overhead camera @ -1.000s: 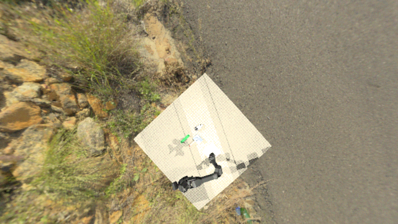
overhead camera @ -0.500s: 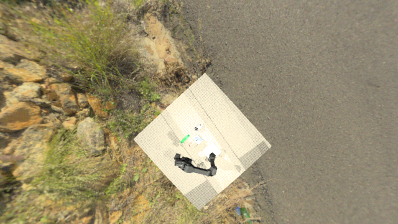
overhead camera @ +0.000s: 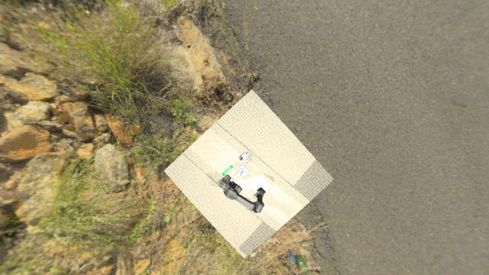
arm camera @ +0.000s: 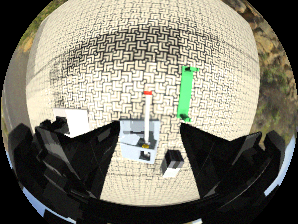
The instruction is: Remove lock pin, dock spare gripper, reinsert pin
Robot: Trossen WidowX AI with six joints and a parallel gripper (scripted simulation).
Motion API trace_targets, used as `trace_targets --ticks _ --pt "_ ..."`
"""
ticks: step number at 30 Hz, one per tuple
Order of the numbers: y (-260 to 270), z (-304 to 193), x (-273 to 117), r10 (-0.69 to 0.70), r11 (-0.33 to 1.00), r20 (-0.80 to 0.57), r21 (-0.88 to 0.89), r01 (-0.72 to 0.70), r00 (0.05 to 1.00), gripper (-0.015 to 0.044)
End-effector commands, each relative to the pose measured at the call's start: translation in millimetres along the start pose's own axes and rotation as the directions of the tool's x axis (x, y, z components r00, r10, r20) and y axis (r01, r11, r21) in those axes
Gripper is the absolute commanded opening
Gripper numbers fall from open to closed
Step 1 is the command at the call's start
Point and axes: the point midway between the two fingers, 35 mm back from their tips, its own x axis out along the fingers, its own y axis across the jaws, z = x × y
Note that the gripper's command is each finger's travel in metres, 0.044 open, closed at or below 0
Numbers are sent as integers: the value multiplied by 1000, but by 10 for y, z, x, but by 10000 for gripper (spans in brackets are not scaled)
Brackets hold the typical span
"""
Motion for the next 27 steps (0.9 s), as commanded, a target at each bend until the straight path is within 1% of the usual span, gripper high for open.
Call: trace_targets --ticks 1,6,27 --pt "-11 -35 219 13 1000 -11 5 -13 1000 300" --pt "-10 -65 636 13 1000 -11 5 -13 1000 300" --pt "-8 -51 938 13 1000 -11 5 -13 1000 300"
